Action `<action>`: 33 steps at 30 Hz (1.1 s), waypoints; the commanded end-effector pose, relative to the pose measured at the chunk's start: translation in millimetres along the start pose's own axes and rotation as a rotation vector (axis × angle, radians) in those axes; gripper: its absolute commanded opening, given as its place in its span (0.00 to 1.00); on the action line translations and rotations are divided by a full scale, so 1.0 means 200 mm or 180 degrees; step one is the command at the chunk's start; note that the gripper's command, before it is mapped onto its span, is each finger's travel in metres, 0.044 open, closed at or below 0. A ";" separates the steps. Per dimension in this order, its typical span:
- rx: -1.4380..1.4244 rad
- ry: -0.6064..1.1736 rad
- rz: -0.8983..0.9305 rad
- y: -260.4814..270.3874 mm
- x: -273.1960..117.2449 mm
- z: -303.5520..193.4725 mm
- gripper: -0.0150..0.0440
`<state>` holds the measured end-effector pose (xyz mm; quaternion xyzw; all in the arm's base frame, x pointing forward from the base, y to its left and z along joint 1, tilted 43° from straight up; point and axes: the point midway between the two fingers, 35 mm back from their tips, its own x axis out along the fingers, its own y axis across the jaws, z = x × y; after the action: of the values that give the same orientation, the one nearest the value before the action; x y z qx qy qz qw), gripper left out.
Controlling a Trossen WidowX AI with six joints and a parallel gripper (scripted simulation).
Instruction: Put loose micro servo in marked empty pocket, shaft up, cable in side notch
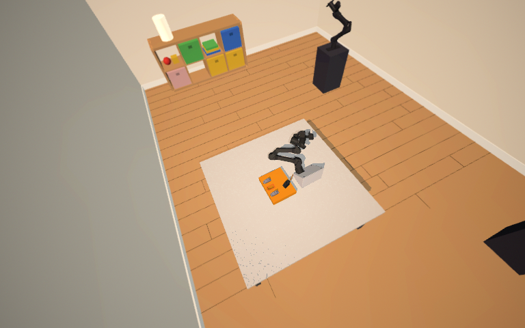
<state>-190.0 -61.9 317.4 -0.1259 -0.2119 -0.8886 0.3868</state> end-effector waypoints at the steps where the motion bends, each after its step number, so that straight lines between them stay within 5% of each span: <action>1: 0.0006 -0.0003 -0.0016 -0.01 0.00 0.00 0.98; 17: 0.0500 -0.0334 -0.1431 -0.52 -0.13 0.13 1.00; 33: 0.1026 -0.0782 -0.3043 -0.99 -0.55 0.21 1.00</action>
<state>-263.0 124.0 268.0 -0.0641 -0.4068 -0.9110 -0.0228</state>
